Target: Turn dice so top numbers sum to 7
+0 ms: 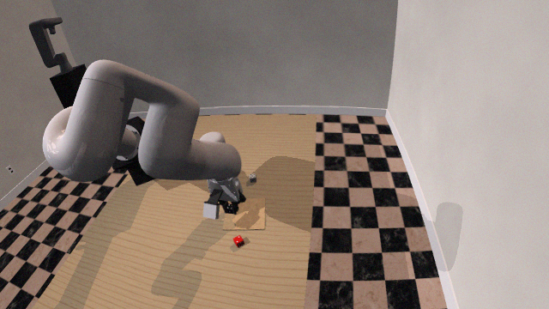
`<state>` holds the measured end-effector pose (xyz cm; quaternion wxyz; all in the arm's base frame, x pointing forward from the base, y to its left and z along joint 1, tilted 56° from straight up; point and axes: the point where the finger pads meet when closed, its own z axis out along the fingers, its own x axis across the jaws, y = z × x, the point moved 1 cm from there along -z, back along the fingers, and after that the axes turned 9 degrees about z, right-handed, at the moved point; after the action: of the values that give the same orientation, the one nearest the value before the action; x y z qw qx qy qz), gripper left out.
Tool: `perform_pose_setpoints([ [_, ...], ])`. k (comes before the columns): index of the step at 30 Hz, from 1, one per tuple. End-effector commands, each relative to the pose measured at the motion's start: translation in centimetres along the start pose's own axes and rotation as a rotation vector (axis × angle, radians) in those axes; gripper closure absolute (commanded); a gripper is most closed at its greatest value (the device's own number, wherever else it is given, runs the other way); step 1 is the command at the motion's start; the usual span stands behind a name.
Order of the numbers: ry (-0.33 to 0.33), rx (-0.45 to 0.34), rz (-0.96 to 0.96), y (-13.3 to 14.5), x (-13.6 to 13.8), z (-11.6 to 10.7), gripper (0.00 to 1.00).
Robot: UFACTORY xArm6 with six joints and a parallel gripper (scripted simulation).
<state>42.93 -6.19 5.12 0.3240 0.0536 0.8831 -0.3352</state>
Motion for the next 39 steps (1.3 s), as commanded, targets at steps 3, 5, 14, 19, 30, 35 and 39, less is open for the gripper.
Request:
perform_pose_setpoints([
  [3, -0.001, -0.001, 0.000, 0.04, -0.04, -0.04, 0.79],
  [5, -0.001, -0.001, 0.000, 0.04, -0.04, -0.04, 0.79],
  [14, -0.001, -0.001, 0.000, 0.04, -0.04, -0.04, 0.79],
  [19, -0.001, -0.001, 0.000, 0.04, -0.04, -0.04, 0.79],
  [30, -0.001, -0.001, 0.000, 0.04, -0.04, -0.04, 0.79],
  [35, -0.001, -0.001, 0.000, 0.04, -0.04, -0.04, 0.75],
  [39, -0.001, -0.001, 0.000, 0.04, -0.04, -0.04, 0.67],
])
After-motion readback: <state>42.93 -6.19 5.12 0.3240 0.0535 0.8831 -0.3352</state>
